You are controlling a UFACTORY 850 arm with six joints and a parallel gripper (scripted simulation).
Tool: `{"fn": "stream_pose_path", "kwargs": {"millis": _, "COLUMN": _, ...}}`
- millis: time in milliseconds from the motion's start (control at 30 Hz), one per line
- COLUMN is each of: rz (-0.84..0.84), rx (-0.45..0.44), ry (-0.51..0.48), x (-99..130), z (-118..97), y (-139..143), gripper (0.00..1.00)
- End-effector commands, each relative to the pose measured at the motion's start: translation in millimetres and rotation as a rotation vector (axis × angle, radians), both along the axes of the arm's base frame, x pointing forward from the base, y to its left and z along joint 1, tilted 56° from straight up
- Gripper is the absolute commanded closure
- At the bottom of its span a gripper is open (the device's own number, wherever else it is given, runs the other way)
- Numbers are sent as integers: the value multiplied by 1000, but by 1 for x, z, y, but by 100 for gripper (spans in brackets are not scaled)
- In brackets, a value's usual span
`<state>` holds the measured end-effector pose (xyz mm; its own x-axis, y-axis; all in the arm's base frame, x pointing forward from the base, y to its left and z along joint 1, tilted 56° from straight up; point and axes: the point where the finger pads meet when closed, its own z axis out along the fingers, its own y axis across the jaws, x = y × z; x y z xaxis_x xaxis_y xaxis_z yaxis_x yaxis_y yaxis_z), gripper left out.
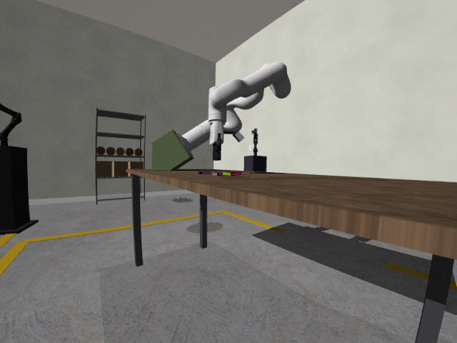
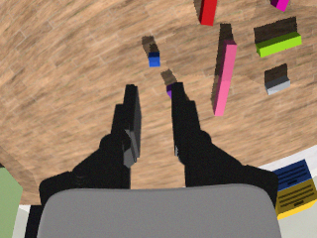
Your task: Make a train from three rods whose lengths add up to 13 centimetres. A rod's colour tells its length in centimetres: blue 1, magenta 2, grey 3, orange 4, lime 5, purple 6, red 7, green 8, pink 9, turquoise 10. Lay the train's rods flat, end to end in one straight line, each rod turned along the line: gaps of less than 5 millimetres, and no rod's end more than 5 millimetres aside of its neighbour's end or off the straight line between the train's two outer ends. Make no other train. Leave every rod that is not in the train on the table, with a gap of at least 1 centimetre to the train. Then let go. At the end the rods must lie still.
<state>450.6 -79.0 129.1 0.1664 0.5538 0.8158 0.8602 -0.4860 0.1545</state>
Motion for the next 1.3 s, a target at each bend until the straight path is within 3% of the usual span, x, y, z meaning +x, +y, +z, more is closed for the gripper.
{"fn": "stream_pose_path", "kwargs": {"millis": 0, "rz": -1, "rx": -1, "ry": -1, "x": 3, "z": -3, "y": 3, "gripper": 76}}
{"fn": "stream_pose_path", "kwargs": {"millis": 1267, "rz": -1, "rx": -1, "ry": -1, "x": 21, "z": -26, "y": 30, "gripper": 76}}
